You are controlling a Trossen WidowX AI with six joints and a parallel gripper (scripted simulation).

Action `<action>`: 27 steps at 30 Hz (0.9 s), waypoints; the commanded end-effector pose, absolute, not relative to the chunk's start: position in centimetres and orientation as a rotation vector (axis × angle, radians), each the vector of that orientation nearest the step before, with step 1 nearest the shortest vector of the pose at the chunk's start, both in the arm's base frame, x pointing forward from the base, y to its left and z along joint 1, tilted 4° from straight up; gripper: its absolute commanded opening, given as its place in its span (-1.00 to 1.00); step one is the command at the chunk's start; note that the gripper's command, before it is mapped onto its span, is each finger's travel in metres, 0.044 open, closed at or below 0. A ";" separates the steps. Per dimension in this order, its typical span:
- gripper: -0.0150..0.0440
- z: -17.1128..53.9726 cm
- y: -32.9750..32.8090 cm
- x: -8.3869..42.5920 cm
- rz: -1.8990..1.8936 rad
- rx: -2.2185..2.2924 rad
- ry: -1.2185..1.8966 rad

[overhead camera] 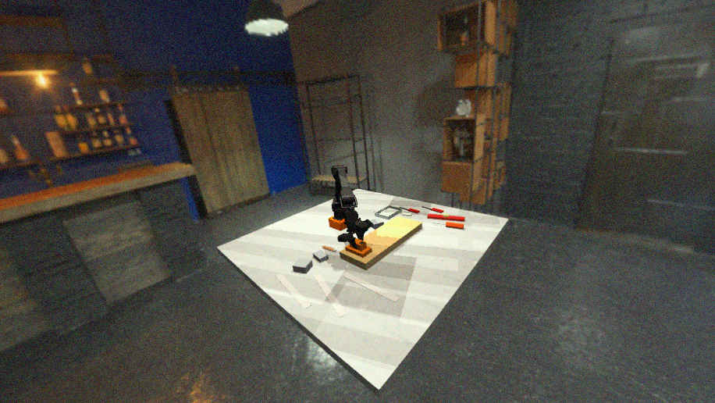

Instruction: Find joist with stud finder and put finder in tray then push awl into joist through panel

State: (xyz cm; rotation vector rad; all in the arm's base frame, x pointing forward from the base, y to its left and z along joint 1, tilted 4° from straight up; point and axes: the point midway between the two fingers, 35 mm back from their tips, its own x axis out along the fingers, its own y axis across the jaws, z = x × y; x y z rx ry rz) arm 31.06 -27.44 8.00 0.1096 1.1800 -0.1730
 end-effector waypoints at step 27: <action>-0.49 7.7 -21.2 32.4 -0.176 0.117 1.179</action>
